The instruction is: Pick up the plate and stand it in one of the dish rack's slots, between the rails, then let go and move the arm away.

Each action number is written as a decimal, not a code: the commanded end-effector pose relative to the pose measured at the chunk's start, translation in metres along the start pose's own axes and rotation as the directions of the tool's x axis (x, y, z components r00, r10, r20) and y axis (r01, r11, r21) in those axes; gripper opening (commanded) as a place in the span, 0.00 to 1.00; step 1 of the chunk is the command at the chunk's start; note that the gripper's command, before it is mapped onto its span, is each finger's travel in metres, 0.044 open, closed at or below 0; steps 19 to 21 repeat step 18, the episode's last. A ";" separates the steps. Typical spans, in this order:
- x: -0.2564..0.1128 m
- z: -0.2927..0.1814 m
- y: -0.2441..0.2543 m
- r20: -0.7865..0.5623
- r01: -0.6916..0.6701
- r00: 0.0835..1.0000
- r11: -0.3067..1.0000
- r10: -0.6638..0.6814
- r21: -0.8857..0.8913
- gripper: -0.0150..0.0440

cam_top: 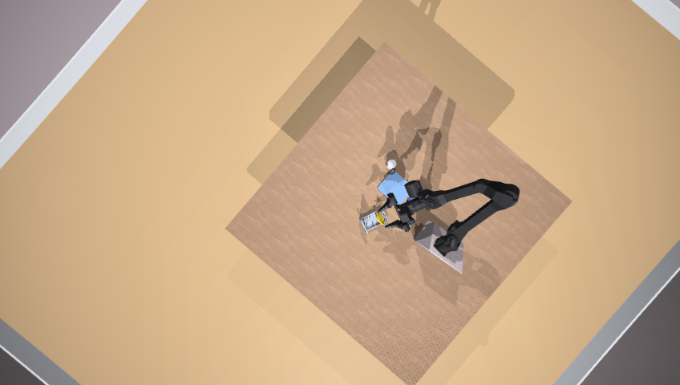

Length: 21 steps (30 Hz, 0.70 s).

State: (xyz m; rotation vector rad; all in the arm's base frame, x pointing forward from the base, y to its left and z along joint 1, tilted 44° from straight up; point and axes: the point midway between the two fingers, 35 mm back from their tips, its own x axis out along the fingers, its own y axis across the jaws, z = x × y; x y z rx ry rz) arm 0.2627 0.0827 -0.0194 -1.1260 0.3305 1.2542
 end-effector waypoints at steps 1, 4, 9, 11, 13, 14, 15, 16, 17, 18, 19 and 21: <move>-0.002 0.007 0.003 -0.005 -0.007 1.000 1.000 0.007 0.017 0.93; -0.001 0.007 0.005 -0.020 -0.028 0.999 0.998 0.029 0.061 0.93; 0.002 0.007 0.009 -0.074 -0.085 0.992 0.975 0.102 0.206 0.93; 0.002 0.008 0.010 -0.096 -0.102 0.987 0.960 0.131 0.261 0.93; 0.003 0.008 0.012 -0.119 -0.115 0.980 0.941 0.160 0.318 0.93; 0.003 0.008 0.013 -0.131 -0.120 0.976 0.931 0.175 0.346 0.93; 0.003 0.008 0.014 -0.143 -0.124 0.971 0.920 0.189 0.373 0.93; 0.002 0.008 0.015 -0.155 -0.127 0.967 0.908 0.204 0.399 0.93; 0.002 0.009 0.016 -0.167 -0.129 0.962 0.896 0.218 0.425 0.93; 0.002 0.009 0.017 -0.180 -0.129 0.956 0.883 0.232 0.450 0.93; 0.002 0.009 0.017 -0.180 -0.129 0.956 0.883 0.232 0.450 0.93; 0.002 0.009 0.017 -0.180 -0.129 0.956 0.883 0.232 0.450 0.93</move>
